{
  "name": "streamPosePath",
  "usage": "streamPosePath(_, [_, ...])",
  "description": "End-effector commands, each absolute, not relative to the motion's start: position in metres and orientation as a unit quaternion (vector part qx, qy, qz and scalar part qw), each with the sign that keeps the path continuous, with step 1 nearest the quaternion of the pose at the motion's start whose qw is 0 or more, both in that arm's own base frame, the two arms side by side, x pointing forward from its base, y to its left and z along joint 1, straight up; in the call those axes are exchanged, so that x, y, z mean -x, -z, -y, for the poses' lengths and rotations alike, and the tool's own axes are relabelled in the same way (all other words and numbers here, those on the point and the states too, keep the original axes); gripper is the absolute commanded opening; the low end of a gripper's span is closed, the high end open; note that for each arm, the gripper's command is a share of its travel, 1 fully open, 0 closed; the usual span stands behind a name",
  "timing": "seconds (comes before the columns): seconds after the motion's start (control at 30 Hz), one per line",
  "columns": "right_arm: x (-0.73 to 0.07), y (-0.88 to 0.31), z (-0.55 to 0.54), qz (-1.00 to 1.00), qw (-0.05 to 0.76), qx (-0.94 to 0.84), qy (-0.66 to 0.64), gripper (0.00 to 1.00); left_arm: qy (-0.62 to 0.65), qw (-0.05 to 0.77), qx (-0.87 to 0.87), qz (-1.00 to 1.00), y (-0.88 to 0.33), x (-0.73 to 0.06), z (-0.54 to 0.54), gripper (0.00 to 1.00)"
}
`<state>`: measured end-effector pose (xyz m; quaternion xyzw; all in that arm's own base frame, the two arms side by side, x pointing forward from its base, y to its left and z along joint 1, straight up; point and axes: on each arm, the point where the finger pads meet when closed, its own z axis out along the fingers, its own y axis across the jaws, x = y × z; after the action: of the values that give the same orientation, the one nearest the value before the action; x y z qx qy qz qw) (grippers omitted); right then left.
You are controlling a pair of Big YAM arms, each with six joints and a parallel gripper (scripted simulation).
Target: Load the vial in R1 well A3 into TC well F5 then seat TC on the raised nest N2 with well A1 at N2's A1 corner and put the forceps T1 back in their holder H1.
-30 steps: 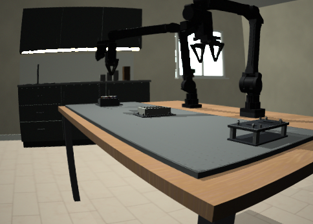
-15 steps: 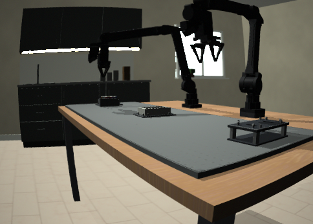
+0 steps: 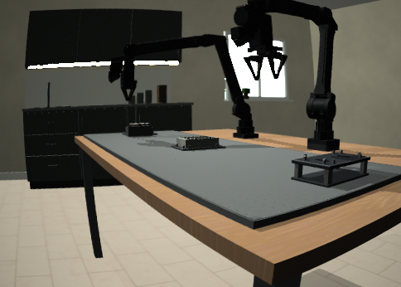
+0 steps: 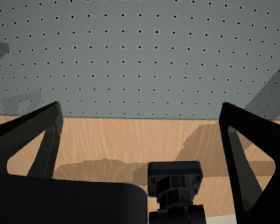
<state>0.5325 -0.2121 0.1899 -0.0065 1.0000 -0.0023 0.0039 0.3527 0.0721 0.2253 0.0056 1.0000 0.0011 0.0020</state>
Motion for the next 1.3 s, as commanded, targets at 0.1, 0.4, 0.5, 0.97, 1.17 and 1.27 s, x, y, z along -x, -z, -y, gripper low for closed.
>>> streamPosePath(0.1, [-0.5486,-0.2014,0.2208,-1.000,0.017,0.009,0.006,0.24,-0.004,0.018,-0.013,-1.000,-0.2396,-0.3605,-0.0723,1.00])
streamPosePath(0.4, [-0.5495,-0.2014,0.2201,-1.000,0.017,0.009,0.006,0.24,-0.004,0.018,-0.013,-1.000,-0.2396,-0.3605,-0.0723,1.00])
streamPosePath(0.5, [-0.5498,-0.2014,0.2198,-1.000,0.017,0.009,0.006,0.24,-0.004,0.018,-0.013,-1.000,-0.2396,-0.3605,-0.0723,1.00])
streamPosePath(0.97, [-0.5507,-0.2014,0.2188,-1.000,0.017,0.009,0.006,0.24,-0.004,0.018,-0.013,-1.000,-0.2396,-0.3605,-0.0723,1.00])
streamPosePath(1.17, [-0.5511,-0.2014,0.2183,-1.000,0.017,0.009,0.006,0.24,-0.004,0.018,-0.013,-1.000,-0.2396,-0.3605,-0.0723,1.00])
streamPosePath(1.27, [-0.5512,-0.2014,0.2181,-1.000,0.017,0.009,0.006,0.24,-0.004,0.018,-0.013,-1.000,-0.2396,-0.3605,-0.0723,1.00])
